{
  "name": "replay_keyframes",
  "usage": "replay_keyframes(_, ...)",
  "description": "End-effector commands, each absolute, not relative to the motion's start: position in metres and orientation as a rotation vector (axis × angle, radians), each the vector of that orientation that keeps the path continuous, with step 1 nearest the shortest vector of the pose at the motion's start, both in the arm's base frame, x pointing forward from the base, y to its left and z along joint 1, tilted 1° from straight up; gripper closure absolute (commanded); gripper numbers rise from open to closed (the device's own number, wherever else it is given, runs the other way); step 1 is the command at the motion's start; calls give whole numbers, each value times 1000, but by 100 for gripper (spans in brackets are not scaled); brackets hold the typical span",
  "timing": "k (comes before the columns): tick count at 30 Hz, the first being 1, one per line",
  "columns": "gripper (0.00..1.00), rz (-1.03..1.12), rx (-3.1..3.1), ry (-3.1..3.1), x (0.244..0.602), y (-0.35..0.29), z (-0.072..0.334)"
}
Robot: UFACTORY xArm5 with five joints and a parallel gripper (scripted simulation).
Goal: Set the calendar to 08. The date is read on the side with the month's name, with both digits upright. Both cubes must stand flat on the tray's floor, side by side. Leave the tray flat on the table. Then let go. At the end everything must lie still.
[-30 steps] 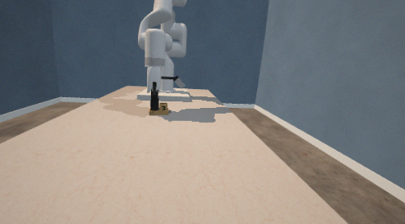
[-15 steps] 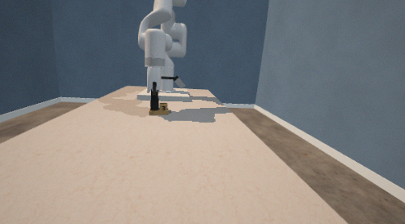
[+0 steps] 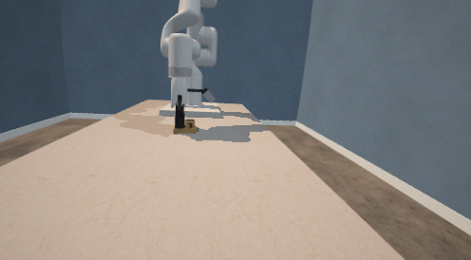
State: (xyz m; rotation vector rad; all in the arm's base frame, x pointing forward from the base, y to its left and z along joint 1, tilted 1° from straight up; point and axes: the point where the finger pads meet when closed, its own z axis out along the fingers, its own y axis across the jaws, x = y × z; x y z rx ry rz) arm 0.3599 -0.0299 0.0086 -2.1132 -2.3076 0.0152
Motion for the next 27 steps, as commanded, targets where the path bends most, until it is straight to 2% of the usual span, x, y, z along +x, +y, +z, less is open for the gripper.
replay_keyframes(1, 55, 12, -2115, -2309, 361, -30, 9)
replay_keyframes(2, 55, 12, -2115, -2309, 361, -30, 9)
replay_keyframes(3, 51, 12, -2115, -2309, 361, -30, 9)
replay_keyframes(18, 51, 12, -2115, -2309, 361, -30, 13)
replay_keyframes(27, 51, 12, -2115, -2310, 362, -30, 49)
